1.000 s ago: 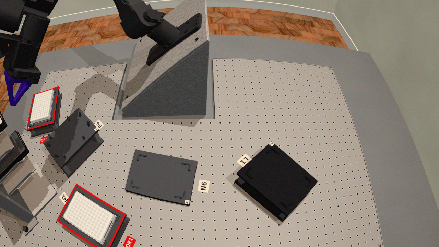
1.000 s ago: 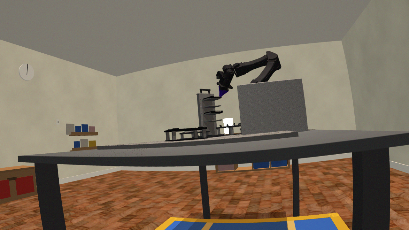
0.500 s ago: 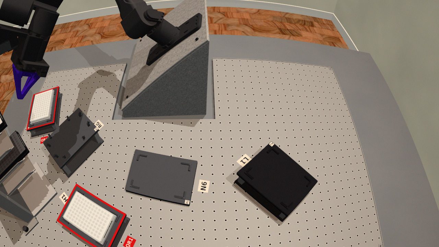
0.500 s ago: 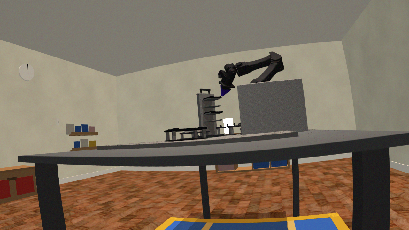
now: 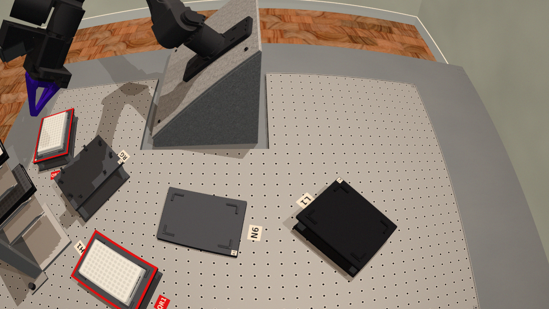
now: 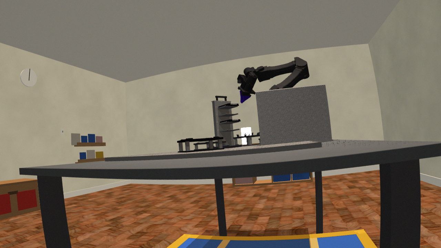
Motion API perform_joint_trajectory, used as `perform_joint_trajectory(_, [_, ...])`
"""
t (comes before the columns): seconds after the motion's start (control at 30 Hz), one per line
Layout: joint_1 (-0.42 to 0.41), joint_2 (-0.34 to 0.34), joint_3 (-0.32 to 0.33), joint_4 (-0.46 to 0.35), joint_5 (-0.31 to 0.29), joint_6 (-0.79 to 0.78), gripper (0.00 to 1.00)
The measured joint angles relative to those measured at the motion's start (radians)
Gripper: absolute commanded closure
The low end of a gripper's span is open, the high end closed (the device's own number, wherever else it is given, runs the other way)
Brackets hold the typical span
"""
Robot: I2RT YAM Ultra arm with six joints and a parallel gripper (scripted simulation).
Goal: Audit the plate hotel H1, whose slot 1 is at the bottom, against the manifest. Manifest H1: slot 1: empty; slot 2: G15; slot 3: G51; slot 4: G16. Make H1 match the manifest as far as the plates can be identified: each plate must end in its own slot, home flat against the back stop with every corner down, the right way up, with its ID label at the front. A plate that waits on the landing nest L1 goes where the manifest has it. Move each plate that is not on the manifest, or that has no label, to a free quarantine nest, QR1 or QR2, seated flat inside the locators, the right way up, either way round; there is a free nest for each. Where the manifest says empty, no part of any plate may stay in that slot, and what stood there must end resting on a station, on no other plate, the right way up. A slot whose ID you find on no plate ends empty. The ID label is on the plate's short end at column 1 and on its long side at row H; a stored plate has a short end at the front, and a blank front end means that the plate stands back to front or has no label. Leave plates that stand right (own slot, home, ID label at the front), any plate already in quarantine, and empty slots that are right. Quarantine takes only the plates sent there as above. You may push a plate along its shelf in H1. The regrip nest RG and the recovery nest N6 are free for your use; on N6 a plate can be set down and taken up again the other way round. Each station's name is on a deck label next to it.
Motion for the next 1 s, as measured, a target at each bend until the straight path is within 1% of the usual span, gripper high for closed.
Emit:
perform_joint_trajectory(0.53, [0.069,-0.083,-0.051,-0.057,0.063,0.033,1.00])
perform_joint_trajectory(0.7, [0.073,-0.087,-0.051,-0.064,0.072,0.039,1.00])
perform_joint_trajectory(1.0, [0.073,-0.087,-0.051,-0.068,0.072,0.040,1.00])
